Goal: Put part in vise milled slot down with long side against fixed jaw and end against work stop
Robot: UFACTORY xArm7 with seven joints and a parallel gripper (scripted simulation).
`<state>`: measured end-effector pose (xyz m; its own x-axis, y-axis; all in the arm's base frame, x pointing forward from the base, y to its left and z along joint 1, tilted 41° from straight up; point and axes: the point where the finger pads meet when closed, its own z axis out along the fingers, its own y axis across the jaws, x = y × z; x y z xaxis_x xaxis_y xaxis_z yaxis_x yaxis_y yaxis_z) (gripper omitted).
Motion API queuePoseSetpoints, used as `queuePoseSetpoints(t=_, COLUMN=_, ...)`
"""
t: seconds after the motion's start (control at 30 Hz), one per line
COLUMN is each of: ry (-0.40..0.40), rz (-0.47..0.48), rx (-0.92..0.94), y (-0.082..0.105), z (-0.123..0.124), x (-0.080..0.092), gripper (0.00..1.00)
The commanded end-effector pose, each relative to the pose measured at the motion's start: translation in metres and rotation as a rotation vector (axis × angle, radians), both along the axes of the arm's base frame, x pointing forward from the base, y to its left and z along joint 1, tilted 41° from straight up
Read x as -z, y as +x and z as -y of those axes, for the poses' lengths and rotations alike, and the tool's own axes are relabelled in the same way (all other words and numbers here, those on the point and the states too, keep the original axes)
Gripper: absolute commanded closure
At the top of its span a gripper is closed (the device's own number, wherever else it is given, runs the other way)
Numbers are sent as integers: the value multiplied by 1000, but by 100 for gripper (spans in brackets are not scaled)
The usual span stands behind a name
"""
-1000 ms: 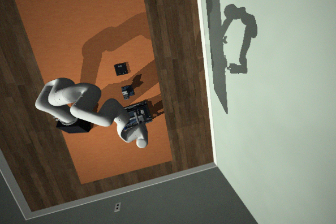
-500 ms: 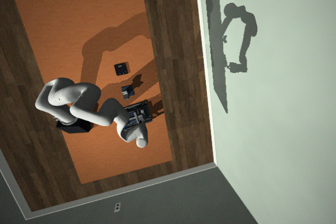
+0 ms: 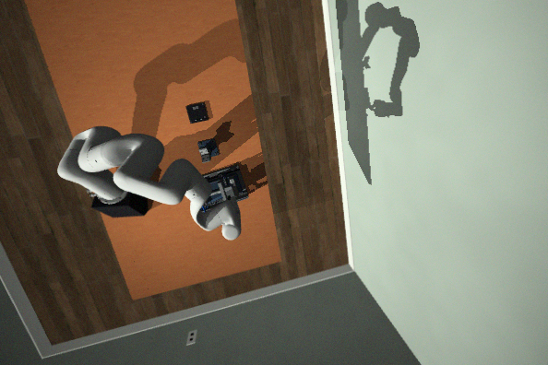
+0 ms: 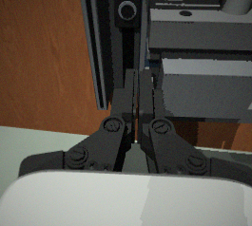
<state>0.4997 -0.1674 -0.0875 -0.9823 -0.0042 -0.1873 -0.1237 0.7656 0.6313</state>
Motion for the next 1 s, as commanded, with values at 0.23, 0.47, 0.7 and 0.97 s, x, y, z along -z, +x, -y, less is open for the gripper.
queuePoseSetpoints(t=0.23, ry=-4, rz=3, rx=3, y=0, z=0, x=-4, gripper=100)
queuePoseSetpoints(t=0.47, ry=-4, rz=3, rx=3, y=0, z=-1, x=-5, gripper=100)
queuePoseSetpoints(t=0.7, ry=-4, rz=3, rx=3, y=0, z=-3, x=-6, gripper=100)
queuePoseSetpoints(t=0.97, ry=-4, rz=3, rx=3, y=-1, z=-4, x=-7, gripper=100)
